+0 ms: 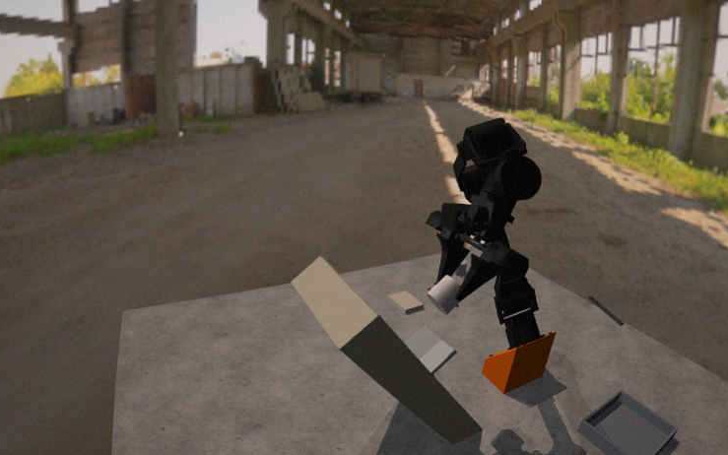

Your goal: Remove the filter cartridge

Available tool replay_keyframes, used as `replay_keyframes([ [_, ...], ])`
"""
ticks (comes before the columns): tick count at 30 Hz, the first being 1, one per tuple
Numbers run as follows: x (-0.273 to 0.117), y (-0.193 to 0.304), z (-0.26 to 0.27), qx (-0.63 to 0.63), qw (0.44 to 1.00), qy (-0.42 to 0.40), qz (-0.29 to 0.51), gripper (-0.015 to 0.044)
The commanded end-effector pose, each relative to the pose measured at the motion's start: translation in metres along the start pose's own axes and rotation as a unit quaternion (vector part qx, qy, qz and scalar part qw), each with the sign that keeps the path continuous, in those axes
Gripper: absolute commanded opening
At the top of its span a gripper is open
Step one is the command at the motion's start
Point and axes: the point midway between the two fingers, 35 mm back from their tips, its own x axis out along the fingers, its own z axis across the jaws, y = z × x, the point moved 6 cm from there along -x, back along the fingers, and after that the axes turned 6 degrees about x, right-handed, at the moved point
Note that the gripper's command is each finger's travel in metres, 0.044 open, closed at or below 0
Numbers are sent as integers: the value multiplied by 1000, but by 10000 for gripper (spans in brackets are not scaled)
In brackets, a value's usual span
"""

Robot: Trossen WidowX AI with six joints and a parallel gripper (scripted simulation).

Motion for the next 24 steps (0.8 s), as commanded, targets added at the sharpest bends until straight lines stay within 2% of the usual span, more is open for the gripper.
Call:
replay_keyframes([
  [1, 0, 1, 22, 1, 1000, -1, 1, 0],
  [13, 9, 10, 78, 3, 1000, -2, 0, 0],
  [15, 8, 11, 68, -16, 1000, -5, 5, 0],
  [24, -6, 54, 117, -184, 977, -102, 35, 0],
])
